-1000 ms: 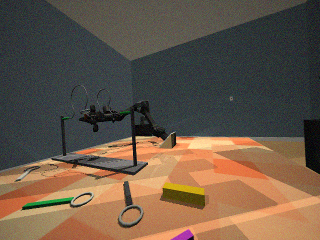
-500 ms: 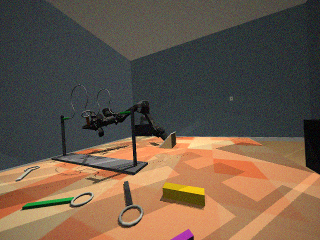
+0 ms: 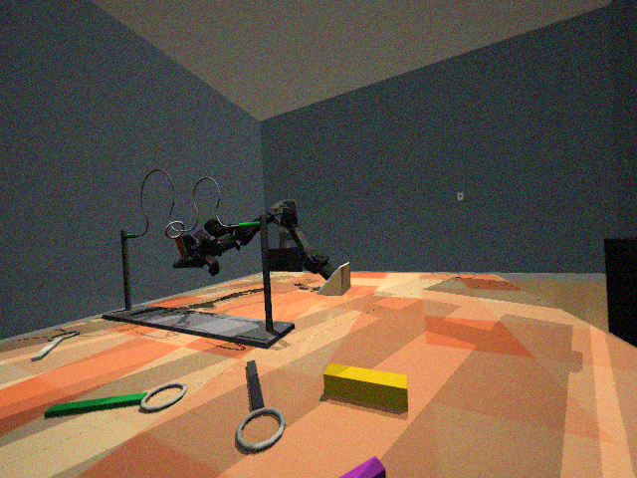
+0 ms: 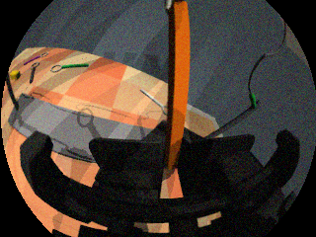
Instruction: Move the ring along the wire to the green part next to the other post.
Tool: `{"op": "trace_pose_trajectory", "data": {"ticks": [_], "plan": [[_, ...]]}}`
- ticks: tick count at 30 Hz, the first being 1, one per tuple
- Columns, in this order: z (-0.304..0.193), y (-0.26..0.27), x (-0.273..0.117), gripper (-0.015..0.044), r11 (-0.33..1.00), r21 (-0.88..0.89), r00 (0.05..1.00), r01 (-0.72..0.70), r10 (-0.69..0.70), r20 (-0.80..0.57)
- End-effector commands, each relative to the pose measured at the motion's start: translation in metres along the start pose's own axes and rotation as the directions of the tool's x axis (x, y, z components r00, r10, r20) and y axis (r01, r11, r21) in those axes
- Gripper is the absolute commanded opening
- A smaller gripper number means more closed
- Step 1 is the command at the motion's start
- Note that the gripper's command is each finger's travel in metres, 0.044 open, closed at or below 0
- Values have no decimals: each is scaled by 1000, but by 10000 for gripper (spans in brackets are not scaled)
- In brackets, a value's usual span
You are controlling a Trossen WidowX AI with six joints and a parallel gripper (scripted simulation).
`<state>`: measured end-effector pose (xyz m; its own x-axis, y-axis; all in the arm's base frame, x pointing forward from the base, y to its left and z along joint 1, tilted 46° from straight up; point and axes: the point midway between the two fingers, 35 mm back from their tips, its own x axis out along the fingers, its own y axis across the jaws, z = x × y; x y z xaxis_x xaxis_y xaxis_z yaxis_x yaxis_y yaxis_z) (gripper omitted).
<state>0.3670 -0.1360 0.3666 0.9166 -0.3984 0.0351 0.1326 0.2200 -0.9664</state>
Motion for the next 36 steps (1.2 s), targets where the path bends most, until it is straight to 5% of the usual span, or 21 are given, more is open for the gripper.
{"op": "trace_pose_trajectory", "data": {"ticks": [1, 18, 36], "plan": [[0, 15, -2, -150, 996, 82, 999, -47, 49, -12], [11, 63, -15, -150, 924, 335, 980, -184, 199, -14], [22, 88, -24, -150, 883, 413, 969, -224, 248, -5]]}}
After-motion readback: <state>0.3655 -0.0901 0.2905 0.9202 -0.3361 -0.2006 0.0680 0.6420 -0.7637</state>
